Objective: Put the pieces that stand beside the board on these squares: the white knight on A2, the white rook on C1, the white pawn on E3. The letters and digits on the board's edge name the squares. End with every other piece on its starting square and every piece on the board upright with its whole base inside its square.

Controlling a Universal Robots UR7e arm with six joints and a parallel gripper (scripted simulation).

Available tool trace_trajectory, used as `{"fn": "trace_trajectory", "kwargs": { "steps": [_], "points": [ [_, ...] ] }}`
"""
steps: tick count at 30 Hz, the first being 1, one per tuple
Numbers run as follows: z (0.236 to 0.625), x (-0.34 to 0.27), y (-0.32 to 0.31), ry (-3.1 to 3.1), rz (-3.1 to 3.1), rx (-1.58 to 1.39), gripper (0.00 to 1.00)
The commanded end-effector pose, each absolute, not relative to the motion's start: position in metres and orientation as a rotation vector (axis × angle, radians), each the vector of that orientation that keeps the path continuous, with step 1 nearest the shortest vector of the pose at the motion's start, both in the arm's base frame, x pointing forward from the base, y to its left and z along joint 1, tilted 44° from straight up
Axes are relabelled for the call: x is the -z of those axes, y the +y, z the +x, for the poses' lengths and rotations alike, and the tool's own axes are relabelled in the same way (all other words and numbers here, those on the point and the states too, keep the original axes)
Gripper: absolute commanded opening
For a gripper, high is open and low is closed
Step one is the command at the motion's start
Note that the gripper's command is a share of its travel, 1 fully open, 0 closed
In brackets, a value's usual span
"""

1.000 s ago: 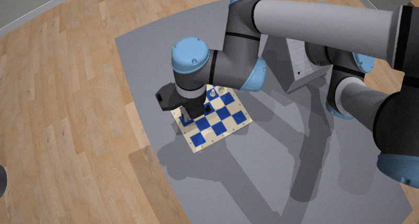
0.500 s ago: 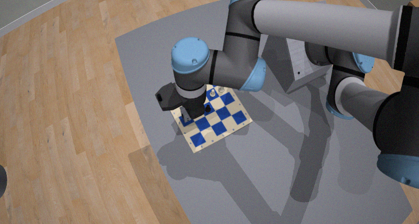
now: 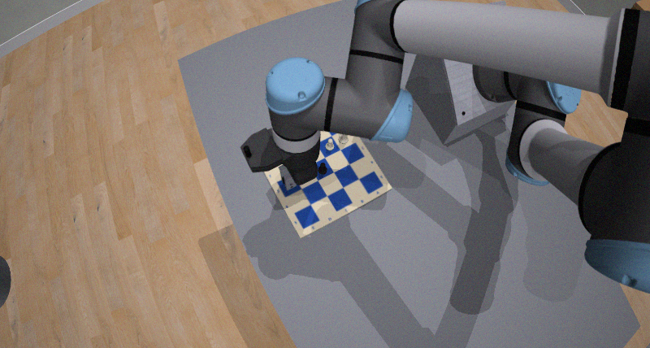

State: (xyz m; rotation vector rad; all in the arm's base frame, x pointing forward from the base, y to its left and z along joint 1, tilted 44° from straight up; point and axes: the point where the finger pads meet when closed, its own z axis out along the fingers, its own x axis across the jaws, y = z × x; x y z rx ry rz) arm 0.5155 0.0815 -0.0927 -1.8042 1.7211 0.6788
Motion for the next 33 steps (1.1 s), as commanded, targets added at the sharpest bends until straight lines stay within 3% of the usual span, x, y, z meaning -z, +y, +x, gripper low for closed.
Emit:
{"fn": "trace_trajectory", "kwargs": {
  "steps": [1, 33],
  "points": [
    [0.5155, 0.0924, 0.0821, 1.721, -1.804, -0.679, 0.0],
    [0.5146, 0.0956, 0.085, 1.721, -1.803, -0.681, 0.0]
  ]
}}
